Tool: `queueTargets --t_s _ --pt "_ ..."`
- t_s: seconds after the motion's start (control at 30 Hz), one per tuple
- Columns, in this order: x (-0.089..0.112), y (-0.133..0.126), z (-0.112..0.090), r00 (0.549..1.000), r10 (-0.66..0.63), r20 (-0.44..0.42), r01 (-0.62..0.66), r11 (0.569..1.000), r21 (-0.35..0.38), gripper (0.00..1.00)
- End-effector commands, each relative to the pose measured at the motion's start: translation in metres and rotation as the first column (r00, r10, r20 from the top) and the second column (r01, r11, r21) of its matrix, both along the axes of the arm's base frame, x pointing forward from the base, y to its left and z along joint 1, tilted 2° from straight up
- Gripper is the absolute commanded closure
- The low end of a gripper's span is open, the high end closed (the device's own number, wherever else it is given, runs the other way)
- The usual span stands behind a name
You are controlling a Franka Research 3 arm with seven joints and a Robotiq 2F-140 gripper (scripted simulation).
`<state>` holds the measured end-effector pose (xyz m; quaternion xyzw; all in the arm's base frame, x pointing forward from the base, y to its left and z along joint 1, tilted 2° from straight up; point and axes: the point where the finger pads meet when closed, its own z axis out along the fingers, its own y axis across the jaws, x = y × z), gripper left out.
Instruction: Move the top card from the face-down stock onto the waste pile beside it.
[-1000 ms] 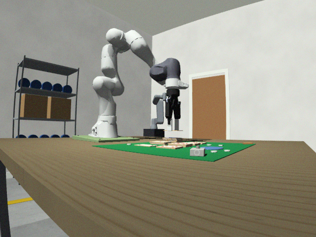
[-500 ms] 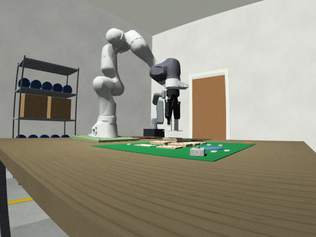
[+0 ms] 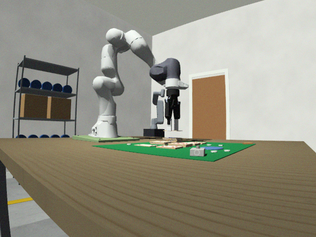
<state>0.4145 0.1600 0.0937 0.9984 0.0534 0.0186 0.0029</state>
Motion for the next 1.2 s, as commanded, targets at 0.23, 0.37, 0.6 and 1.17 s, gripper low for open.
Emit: queueTargets --t_s 0.23,0.37,0.6,1.17 --pt "0.002 -0.021 0.001 1.000 0.009 -0.001 -0.009 1.000 0.001 0.57" --pt "0.004 -0.042 0.001 1.000 0.012 -0.001 -0.012 1.000 0.001 0.57" --pt "0.007 -0.072 0.001 1.000 0.016 -0.001 -0.016 1.000 0.001 0.57" --pt "0.011 -0.114 0.001 1.000 0.022 -0.001 -0.022 1.000 0.001 0.57"
